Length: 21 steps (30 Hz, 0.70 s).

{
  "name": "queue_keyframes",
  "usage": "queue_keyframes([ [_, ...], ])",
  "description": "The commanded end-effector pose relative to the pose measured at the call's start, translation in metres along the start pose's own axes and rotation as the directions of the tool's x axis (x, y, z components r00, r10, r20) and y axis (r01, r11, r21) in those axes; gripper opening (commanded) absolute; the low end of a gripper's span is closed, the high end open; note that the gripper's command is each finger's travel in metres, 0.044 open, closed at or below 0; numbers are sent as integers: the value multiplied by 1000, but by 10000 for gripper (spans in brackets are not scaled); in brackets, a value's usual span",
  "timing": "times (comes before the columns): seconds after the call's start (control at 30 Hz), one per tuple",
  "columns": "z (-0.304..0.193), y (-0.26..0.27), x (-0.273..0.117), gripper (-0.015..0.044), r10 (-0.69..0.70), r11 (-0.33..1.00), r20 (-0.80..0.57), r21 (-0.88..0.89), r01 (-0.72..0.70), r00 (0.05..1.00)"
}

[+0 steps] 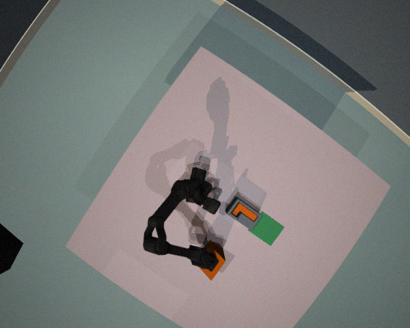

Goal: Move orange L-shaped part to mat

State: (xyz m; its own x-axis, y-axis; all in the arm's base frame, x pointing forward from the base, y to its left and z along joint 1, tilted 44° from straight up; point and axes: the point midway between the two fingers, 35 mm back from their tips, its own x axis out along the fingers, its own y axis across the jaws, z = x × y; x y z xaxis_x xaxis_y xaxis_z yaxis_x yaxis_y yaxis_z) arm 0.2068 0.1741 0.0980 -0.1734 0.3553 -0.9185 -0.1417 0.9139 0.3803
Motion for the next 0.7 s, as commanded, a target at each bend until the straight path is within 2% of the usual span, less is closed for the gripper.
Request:
queue_keyframes([
  [0.0, 18, -41, -9, 180, 83, 996, -5, 37, -83, 997],
  [0.23, 34, -110, -29, 180, 231, 968, 74, 85, -237, 970],
  [0.43, 35, -167, -46, 180, 348, 926, 203, 80, -369, 915],
  [0.67, 35, -173, -45, 180, 358, 921, 221, 78, -382, 907],
])
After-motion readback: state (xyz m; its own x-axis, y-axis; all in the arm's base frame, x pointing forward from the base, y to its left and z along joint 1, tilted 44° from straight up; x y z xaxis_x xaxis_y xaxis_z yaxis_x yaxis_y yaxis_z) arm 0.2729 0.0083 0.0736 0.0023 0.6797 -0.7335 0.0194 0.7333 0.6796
